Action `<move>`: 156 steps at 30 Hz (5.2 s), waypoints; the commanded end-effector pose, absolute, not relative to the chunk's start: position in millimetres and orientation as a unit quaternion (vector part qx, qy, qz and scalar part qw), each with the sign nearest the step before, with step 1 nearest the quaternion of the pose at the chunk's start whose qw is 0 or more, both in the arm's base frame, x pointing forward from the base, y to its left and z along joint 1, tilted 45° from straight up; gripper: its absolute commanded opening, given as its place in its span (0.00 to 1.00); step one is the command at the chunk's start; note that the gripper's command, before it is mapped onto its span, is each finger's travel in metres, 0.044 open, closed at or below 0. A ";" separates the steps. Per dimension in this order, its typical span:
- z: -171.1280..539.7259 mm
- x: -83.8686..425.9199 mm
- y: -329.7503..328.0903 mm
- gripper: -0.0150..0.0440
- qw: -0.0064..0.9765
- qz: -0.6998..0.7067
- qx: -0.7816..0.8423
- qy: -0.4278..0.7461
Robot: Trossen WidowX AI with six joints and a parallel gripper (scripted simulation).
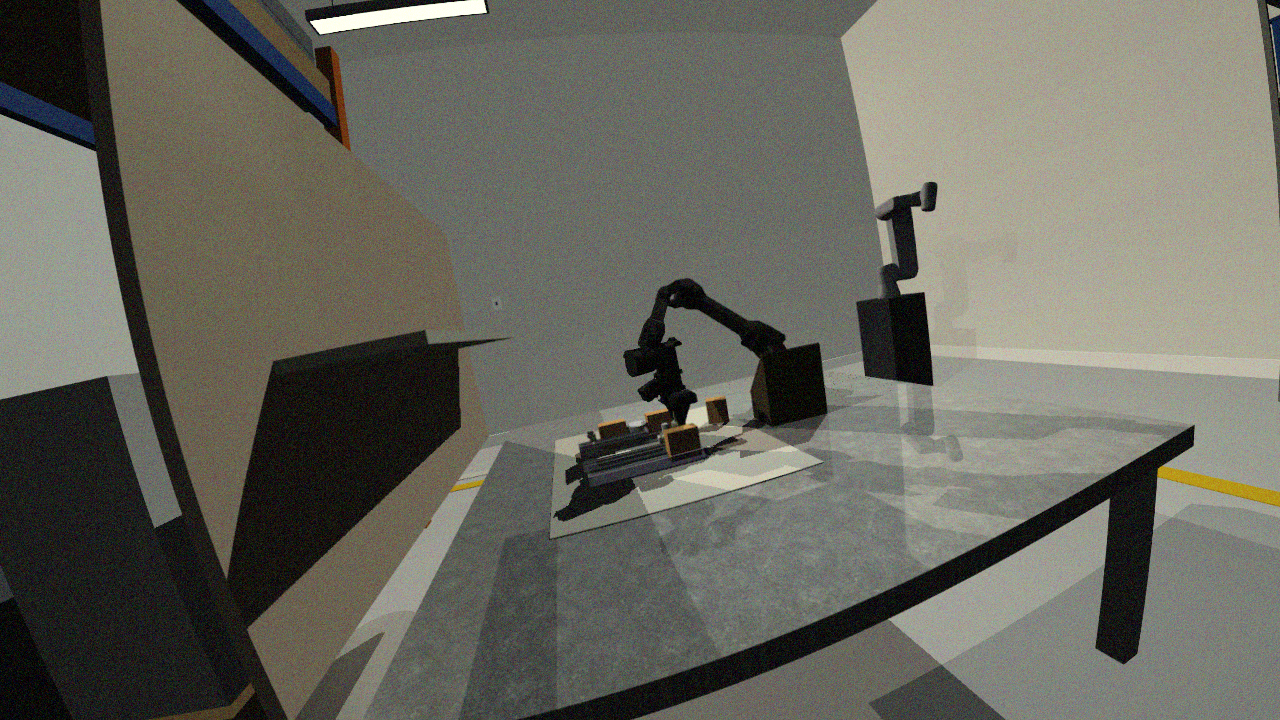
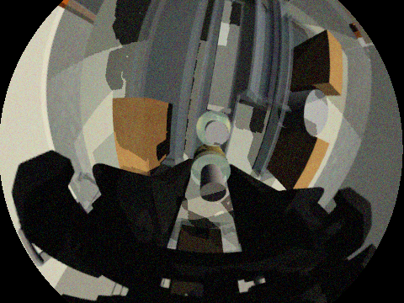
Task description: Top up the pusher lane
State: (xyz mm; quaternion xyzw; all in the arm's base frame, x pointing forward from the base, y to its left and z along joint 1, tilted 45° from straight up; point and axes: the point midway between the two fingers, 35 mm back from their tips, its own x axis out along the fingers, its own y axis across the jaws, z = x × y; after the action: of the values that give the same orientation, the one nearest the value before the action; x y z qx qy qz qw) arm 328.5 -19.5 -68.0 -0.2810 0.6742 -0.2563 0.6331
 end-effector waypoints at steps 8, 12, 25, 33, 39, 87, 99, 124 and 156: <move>-66.0 338.4 -17.0 0.25 0.643 -0.256 -0.280 0.665; -66.1 338.7 -17.1 0.25 0.643 -0.256 -0.280 0.665; -69.1 338.8 -20.1 0.25 0.643 -0.256 -0.280 0.665; -71.2 338.7 -22.1 0.25 0.643 -0.256 -0.280 0.665; -72.7 338.6 -23.6 0.25 0.643 -0.256 -0.280 0.665; -82.9 335.8 -36.6 0.25 0.643 -0.256 -0.281 0.665; -84.1 333.8 -38.5 0.25 0.643 -0.256 -0.281 0.665; -84.0 329.6 -38.6 0.25 0.643 -0.256 -0.281 0.665; -83.8 324.2 -38.7 0.25 0.642 -0.256 -0.281 0.666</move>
State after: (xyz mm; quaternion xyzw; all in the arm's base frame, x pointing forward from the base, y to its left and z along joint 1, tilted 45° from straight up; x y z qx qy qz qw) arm 323.1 -37.2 -85.0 -0.2788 0.6701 -0.2512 0.6404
